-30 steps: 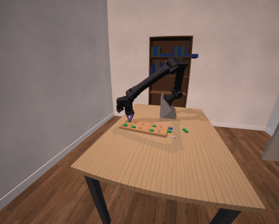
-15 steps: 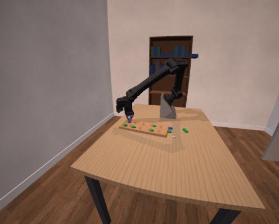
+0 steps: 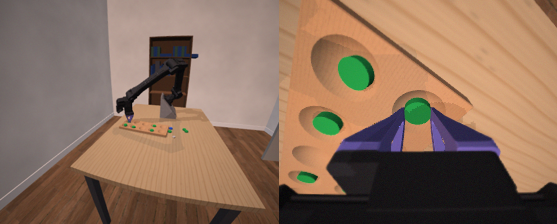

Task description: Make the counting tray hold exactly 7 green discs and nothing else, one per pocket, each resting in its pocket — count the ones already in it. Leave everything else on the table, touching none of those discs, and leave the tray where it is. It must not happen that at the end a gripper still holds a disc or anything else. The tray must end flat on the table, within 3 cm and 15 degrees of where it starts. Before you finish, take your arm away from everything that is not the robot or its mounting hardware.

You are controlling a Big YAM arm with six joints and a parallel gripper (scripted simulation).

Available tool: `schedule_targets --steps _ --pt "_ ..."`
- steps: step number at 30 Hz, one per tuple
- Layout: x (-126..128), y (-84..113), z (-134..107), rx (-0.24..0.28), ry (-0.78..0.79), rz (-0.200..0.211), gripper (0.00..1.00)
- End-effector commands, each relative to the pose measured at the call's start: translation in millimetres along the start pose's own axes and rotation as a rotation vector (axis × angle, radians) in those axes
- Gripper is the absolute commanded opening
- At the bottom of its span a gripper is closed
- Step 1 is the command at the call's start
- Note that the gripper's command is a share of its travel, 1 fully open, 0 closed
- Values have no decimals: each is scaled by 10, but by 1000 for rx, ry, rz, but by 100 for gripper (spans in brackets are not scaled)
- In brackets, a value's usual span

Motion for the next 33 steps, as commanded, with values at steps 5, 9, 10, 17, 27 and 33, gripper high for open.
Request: schedule_targets --steps 5,9,10,17,27,33 --pt "-13 -46 31 -3 -6 2 0" --pt "-6 -60 27 -3 -3 0 0" --pt "12 -49 48 -3 0 -1 0" --pt "6 -50 55 -7 1 1 32" --pt "5 -50 55 -7 1 1 32" --pt "5 -50 55 -7 1 1 32"
Point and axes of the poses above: the point where the finger pads meet when closed, its own y axis back along the fingers, its own x axis across the jaws, z = x × y, the point moved 5 cm from there along y, back along the fingers, and after that the axes turned 3 degrees about y, right-handed, at the moved point
